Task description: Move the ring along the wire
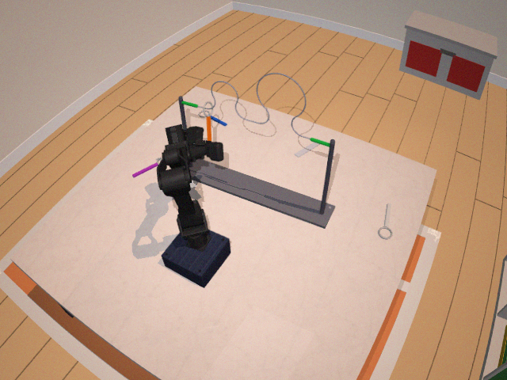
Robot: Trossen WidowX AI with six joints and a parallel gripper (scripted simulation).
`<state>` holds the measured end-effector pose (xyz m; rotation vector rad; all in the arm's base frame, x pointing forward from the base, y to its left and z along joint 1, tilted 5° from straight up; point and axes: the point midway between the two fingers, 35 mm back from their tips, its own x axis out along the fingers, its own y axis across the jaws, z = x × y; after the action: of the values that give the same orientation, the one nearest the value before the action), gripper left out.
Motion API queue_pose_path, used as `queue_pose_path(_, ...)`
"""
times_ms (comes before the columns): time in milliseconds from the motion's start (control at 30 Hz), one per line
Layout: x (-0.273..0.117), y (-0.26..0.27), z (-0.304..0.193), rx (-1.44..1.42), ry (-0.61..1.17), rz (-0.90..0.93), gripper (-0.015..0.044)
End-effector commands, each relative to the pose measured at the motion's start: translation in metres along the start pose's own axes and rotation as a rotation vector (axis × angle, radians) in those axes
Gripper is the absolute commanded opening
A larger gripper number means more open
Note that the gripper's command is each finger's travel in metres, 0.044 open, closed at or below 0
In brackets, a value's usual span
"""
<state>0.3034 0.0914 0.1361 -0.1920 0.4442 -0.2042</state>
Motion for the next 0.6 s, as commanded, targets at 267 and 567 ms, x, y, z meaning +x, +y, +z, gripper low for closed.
queue_pose_path(267,-0.006,0.035,0.005,0.161,0.021,0.077,-0.0150)
queue_pose_path(567,-0.009,0.051,0.008,0.213,0.027,0.100,-0.0150)
